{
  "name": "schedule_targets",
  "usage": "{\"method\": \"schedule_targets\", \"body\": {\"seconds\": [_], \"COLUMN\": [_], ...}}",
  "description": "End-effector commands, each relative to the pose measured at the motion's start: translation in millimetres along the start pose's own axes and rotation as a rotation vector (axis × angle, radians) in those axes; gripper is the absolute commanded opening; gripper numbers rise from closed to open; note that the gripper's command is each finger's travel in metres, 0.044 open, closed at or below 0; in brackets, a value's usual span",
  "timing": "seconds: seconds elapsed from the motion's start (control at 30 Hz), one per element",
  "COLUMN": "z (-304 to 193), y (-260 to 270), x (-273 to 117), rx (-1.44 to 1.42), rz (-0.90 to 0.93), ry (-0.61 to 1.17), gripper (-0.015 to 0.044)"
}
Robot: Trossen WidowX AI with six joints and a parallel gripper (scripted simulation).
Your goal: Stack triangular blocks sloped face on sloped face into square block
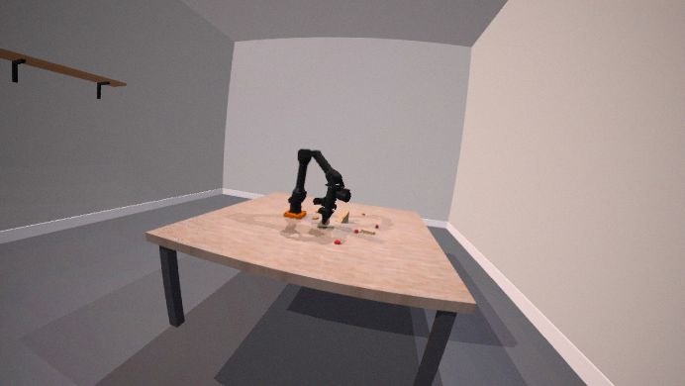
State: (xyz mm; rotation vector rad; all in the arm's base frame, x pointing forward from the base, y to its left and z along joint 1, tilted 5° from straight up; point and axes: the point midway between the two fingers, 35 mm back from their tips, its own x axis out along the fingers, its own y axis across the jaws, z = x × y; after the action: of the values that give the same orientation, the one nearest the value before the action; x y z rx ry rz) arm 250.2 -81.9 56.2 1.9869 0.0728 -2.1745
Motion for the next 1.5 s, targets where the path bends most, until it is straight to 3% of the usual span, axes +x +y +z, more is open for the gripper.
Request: {"method": "schedule_targets", "body": {"seconds": [0.0, 1.2, 1.23, 1.47], "z": [6, 72, 68, 68], "y": [-1, 1, 1, 1], "x": [-2, 3, 1, 1], "rx": [-0.004, -0.005, -0.001, -0.001], "rz": [-0.003, -0.007, -0.010, -0.010], "ry": [0.083, 1.009, 0.945, 0.945], "gripper": [0.0000, 0.0000, 0.0026, 0.0210]}}
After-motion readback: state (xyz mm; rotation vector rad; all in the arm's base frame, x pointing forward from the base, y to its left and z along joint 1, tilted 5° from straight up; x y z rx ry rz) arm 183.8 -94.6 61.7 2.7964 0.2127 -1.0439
